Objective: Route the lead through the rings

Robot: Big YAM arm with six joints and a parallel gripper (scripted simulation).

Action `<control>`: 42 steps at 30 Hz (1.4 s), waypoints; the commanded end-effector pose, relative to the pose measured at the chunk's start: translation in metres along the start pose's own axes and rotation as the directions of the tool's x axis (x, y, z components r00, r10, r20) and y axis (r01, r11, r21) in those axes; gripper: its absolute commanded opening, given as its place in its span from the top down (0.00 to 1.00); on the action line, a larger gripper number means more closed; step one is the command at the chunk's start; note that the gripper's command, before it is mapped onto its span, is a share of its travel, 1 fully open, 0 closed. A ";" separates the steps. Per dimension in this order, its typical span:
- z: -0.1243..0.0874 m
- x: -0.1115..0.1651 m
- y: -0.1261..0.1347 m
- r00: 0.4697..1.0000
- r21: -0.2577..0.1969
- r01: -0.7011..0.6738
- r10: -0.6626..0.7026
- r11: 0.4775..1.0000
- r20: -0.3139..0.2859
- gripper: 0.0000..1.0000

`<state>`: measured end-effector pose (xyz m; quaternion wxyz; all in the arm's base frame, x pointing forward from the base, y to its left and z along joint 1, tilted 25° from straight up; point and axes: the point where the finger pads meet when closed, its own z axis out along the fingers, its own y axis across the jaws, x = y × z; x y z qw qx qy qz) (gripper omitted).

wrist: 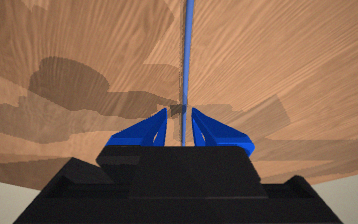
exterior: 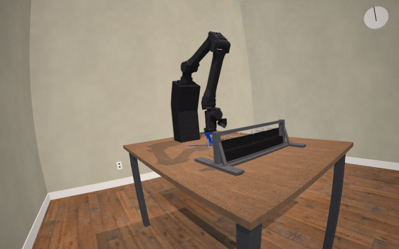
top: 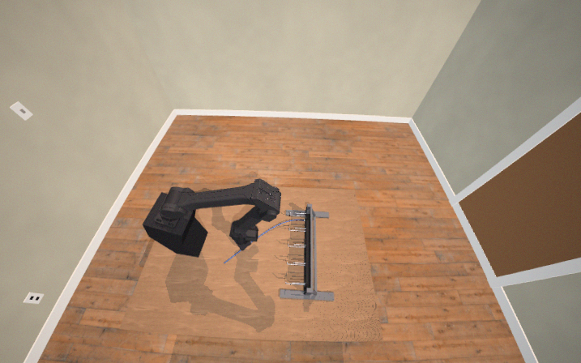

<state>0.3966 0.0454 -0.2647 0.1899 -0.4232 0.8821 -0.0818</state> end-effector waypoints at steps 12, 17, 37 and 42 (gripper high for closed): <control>0.002 -0.005 -0.013 1.000 0.024 -0.009 0.008 1.000 0.024 0.68; 0.002 -0.005 -0.013 1.000 0.024 -0.009 0.008 1.000 0.024 0.68; 0.002 -0.005 -0.013 1.000 0.024 -0.009 0.008 1.000 0.024 0.68; 0.002 -0.006 -0.013 1.000 0.024 -0.009 0.008 1.000 0.025 0.68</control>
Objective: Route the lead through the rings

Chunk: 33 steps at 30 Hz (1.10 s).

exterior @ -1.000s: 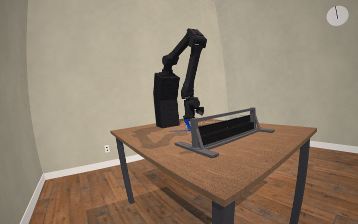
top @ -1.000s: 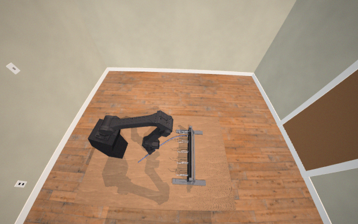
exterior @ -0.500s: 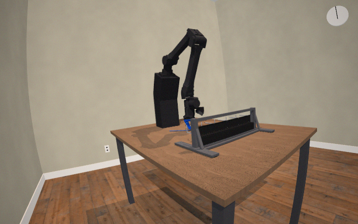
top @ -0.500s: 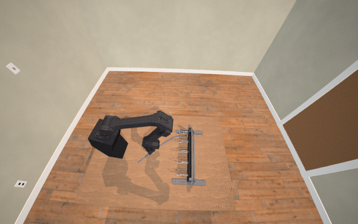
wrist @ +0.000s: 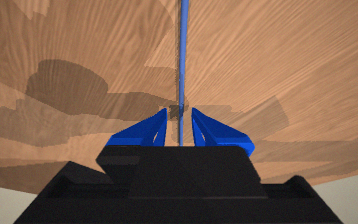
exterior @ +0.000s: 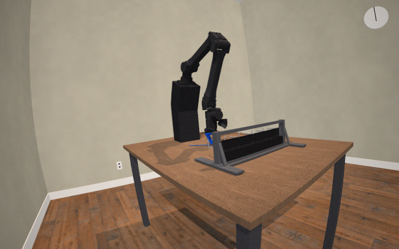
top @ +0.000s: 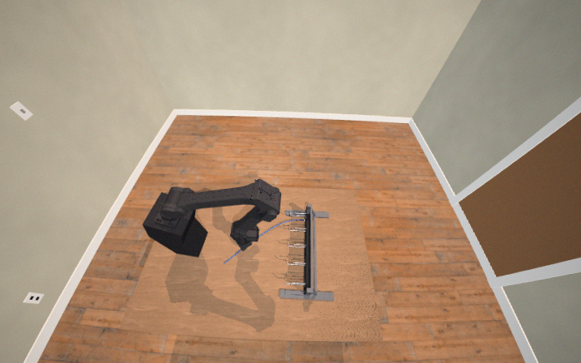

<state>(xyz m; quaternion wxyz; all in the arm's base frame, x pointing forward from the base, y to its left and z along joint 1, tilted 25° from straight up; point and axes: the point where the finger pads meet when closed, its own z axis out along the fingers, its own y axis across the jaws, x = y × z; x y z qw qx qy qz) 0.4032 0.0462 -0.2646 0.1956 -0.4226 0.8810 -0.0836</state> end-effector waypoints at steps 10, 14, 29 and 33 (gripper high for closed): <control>-0.003 -0.005 -0.015 1.000 0.016 -0.006 0.006 1.000 0.016 0.68; -0.003 -0.004 -0.014 1.000 0.013 -0.008 0.008 1.000 0.013 0.68; -0.003 -0.003 -0.013 1.000 0.010 -0.008 0.008 1.000 0.010 0.68; -0.003 -0.003 -0.013 1.000 0.010 -0.008 0.008 1.000 0.010 0.68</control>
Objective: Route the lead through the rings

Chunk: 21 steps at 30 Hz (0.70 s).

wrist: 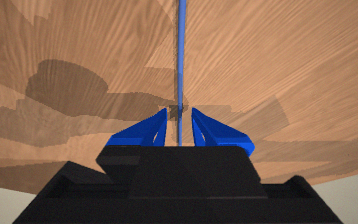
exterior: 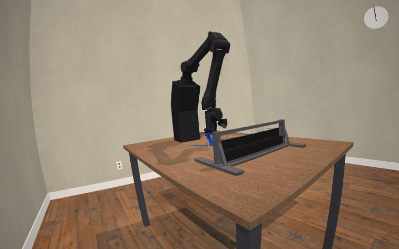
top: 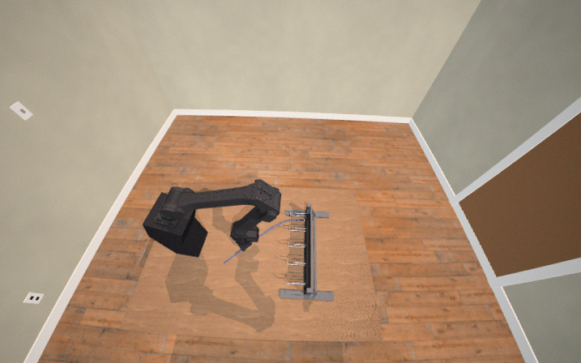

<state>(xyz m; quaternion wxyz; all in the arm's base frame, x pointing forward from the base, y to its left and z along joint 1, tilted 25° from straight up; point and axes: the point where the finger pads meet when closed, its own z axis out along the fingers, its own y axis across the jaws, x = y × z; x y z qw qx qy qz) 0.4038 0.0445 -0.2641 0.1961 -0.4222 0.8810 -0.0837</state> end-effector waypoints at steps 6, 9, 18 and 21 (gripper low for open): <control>-0.002 -0.004 -0.012 1.000 0.010 -0.007 0.007 1.000 0.010 0.68; -0.002 -0.004 -0.012 1.000 0.010 -0.007 0.007 1.000 0.010 0.68; -0.002 -0.004 -0.012 1.000 0.010 -0.007 0.007 1.000 0.010 0.68; -0.003 -0.005 -0.013 1.000 0.012 -0.008 0.008 1.000 0.012 0.68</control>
